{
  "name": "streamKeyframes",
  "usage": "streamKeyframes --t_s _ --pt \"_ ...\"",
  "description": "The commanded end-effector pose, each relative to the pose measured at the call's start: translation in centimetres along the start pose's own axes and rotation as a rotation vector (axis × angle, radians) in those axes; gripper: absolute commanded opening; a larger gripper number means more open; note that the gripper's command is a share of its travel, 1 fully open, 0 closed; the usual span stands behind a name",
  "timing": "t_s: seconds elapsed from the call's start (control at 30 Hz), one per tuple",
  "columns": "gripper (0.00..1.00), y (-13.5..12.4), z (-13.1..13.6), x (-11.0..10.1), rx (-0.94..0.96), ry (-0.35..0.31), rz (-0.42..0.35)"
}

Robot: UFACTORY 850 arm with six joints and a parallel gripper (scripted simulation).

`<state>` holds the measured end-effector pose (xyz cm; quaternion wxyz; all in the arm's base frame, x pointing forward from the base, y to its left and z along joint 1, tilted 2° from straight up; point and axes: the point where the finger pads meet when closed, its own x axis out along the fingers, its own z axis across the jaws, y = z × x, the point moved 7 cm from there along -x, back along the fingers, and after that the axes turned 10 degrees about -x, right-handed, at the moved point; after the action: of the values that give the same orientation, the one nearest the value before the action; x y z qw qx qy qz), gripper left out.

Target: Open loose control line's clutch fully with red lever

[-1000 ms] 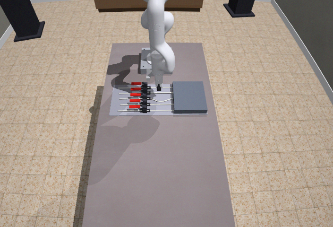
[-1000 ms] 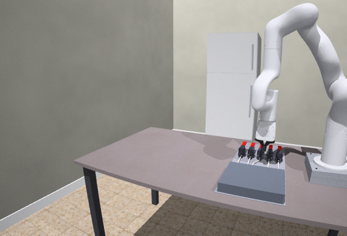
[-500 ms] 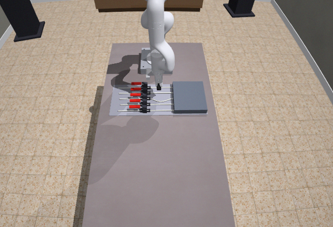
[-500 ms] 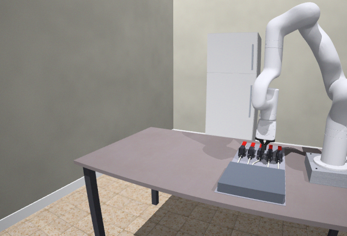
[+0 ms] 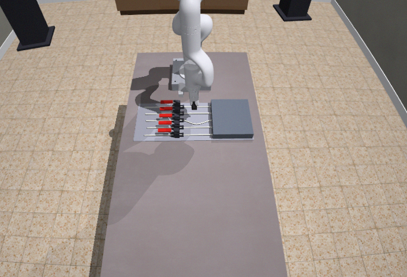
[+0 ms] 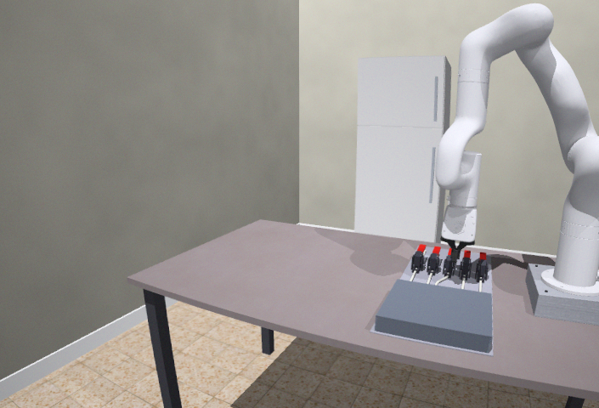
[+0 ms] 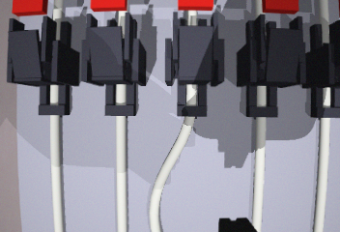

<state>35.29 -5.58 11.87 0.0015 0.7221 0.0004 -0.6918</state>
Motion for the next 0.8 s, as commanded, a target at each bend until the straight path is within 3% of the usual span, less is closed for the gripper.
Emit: streamKeyframes --t_s 0.0,0.07,0.17,0.27,0.77 --pt "0.0 -0.2 -0.3 -0.1 0.0 -0.028 0.026" --pt "0.0 -1.5 -0.7 -0.8 0.0 -0.028 0.031" --pt "0.0 -5.4 -1.5 -2.8 0.0 -0.027 0.031" --pt "0.0 -6.9 -1.6 -3.5 0.0 -0.028 0.026" --pt "0.0 -7.0 -1.6 -3.6 0.0 -0.028 0.026"
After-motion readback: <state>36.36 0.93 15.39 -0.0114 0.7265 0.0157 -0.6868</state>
